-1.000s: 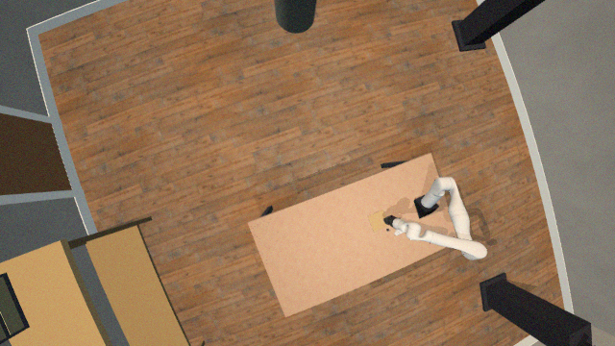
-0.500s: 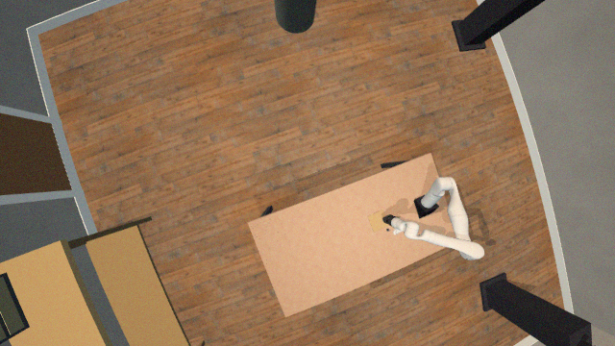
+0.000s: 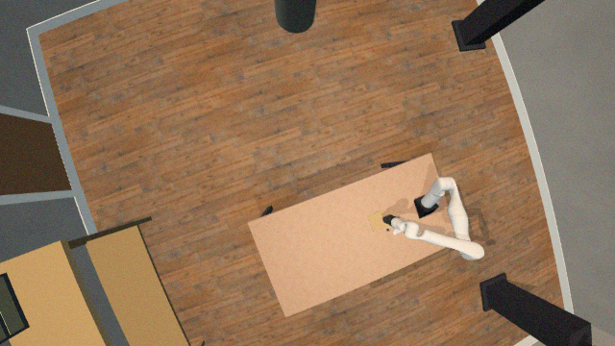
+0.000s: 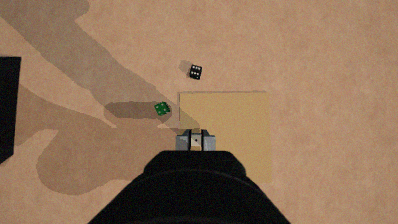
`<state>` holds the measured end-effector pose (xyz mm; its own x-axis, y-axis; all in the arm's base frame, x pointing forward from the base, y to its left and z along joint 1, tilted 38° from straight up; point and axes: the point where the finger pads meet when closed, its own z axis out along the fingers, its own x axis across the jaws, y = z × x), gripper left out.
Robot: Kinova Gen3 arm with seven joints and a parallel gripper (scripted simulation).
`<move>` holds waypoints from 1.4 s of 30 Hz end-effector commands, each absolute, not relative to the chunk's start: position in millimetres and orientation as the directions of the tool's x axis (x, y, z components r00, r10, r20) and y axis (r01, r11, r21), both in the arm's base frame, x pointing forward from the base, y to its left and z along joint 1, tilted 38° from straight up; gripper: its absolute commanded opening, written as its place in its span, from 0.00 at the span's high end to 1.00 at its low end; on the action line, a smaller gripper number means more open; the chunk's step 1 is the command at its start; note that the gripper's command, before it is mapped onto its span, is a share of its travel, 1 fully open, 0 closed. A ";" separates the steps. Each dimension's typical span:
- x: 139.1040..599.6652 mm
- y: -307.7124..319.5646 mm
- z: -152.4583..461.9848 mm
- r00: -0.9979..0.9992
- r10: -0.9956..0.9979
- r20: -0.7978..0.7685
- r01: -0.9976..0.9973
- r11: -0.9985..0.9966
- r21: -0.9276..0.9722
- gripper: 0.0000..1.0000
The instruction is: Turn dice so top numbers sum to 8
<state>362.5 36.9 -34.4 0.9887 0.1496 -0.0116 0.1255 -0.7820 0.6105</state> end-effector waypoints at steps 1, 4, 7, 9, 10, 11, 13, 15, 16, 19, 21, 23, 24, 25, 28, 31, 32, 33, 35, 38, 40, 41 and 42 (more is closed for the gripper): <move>363.5 34.8 -34.6 0.988 0.154 -0.011 0.129 -0.781 0.612 0.66; 363.5 34.8 -34.6 0.988 0.154 -0.011 0.129 -0.781 0.612 0.66; 363.5 34.8 -34.6 0.988 0.154 -0.011 0.129 -0.781 0.612 0.66; 363.5 34.8 -34.6 0.988 0.154 -0.011 0.129 -0.781 0.612 0.66; 363.5 34.8 -34.6 0.988 0.154 -0.011 0.129 -0.781 0.612 0.66; 363.5 34.8 -34.6 0.988 0.154 -0.011 0.129 -0.781 0.612 0.66; 363.5 34.8 -34.6 0.988 0.154 -0.011 0.129 -0.781 0.612 0.66; 363.5 34.8 -34.6 0.988 0.154 -0.011 0.129 -0.781 0.612 0.66; 363.4 34.7 -34.6 0.988 0.155 -0.011 0.129 -0.781 0.612 0.66; 363.1 34.6 -34.5 0.988 0.156 -0.012 0.131 -0.780 0.612 0.66; 362.7 34.5 -34.5 0.987 0.159 -0.014 0.134 -0.780 0.612 0.66; 362.2 34.3 -34.4 0.987 0.162 -0.017 0.138 -0.779 0.612 0.66; 361.9 34.2 -34.4 0.986 0.164 -0.018 0.140 -0.779 0.611 0.66; 361.7 34.2 -34.3 0.986 0.165 -0.019 0.142 -0.778 0.611 0.66; 361.1 34.0 -34.2 0.985 0.169 -0.022 0.147 -0.778 0.611 0.66; 361.0 33.9 -34.2 0.985 0.169 -0.022 0.147 -0.778 0.611 0.66; 360.9 33.9 -34.2 0.985 0.170 -0.023 0.148 -0.777 0.611 0.66; 360.9 33.9 -34.2 0.985 0.170 -0.023 0.148 -0.777 0.611 0.66; 360.9 33.9 -34.2 0.985 0.170 -0.023 0.148 -0.777 0.611 0.66; 360.9 33.9 -34.2 0.985 0.170 -0.023 0.148 -0.777 0.611 0.66; 360.9 33.9 -34.2 0.985 0.170 -0.023 0.148 -0.777 0.611 0.66; 360.9 33.9 -34.2 0.985 0.170 -0.023 0.148 -0.777 0.611 0.66; 360.9 33.9 -34.2 0.985 0.170 -0.023 0.148 -0.777 0.611 0.66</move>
